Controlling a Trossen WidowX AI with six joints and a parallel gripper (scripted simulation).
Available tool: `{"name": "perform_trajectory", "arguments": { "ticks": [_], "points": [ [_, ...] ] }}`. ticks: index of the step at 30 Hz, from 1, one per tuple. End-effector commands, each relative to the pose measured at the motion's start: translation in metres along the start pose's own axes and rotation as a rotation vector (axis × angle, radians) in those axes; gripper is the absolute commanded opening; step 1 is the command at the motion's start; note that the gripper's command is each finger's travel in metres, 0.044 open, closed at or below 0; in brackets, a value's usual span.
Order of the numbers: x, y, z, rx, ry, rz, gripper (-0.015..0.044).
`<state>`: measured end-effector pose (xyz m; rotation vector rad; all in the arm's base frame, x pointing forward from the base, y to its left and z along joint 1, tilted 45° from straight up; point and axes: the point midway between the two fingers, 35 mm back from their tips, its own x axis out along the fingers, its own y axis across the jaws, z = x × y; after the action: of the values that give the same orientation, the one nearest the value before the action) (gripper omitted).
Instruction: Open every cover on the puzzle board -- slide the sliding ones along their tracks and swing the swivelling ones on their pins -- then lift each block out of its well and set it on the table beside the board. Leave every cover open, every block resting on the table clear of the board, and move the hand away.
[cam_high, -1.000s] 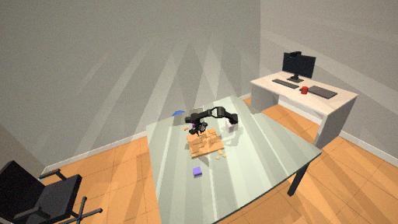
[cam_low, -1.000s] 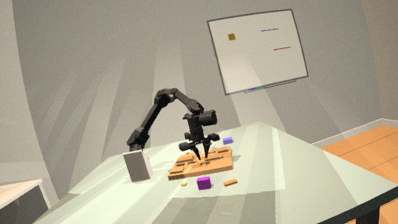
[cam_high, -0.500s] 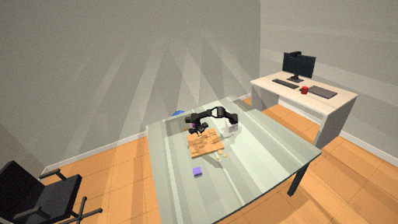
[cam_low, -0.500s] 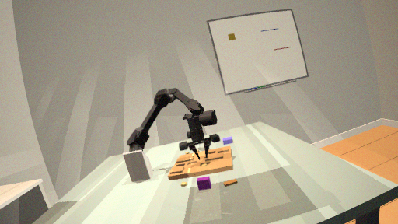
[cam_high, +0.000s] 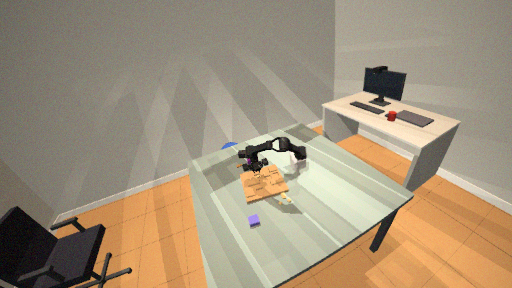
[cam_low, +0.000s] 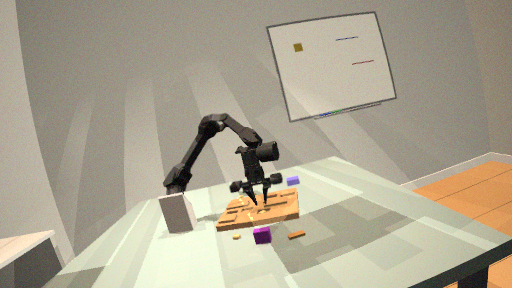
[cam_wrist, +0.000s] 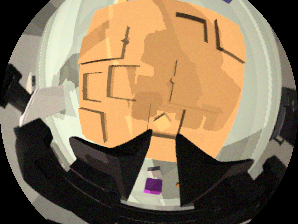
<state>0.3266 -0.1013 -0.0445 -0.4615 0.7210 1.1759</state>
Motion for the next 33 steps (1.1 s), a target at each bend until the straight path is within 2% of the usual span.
{"name": "perform_trajectory", "arguments": {
  "ticks": [1,33],
  "points": [
    [0.0003,0.0004,0.0001,0.061,-0.003,-0.001,0.0144],
    [0.0003,0.0004,-0.0003,0.54,-0.003,0.0,0.0144]
  ]
}}
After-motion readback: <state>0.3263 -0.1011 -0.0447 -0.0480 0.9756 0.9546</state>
